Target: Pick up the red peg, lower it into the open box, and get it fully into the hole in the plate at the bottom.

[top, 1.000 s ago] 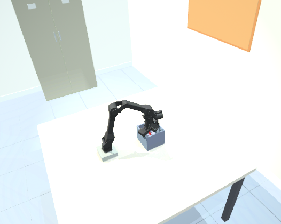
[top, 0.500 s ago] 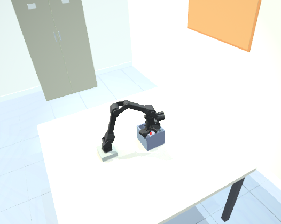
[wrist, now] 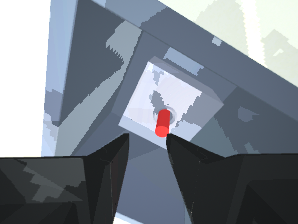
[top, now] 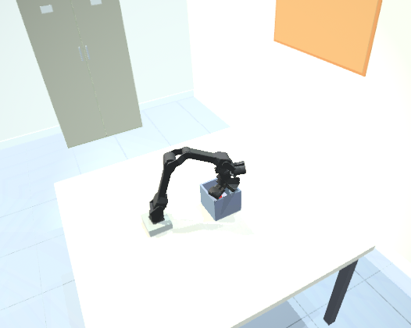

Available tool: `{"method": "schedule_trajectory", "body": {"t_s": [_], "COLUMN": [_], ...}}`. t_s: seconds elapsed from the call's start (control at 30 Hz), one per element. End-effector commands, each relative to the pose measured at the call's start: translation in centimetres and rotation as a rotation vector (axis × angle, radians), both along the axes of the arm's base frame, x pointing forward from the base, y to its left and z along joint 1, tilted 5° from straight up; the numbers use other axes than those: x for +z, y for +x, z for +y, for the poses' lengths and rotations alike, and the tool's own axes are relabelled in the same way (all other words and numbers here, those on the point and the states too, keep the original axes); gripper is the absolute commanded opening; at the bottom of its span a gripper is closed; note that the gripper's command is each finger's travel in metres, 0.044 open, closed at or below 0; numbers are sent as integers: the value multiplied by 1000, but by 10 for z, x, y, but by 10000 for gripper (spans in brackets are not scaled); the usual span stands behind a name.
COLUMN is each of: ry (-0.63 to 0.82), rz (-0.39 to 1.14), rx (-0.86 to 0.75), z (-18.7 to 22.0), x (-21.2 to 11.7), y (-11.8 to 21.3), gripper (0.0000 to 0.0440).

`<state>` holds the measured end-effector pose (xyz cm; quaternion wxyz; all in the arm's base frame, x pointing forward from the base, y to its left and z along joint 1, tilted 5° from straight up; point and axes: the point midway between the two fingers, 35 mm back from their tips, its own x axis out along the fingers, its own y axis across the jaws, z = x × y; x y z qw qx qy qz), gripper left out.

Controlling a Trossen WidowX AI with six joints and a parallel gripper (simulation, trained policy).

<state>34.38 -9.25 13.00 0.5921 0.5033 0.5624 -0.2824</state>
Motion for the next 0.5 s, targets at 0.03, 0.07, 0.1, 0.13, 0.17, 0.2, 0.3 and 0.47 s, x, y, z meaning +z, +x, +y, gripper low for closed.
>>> {"method": "schedule_trajectory", "body": {"t_s": [0.03,0.07,0.1,0.13,0.17,0.2,0.3,0.47], "ry": [28,34,39,43,46,49,59,73], "rz": [-42,-51,-59,-66,-73,-80,-100,-131], "rx": [6,7,7,9,11,13,19,33], "z": [-3,-4,-5,-6,-7,-8,-11,-16], "x": [10,12,13,15,16,17,19,20], "y": [6,7,9,10,11,13,17,24], "gripper": [173,177,179,177,177,177,177,177]}}
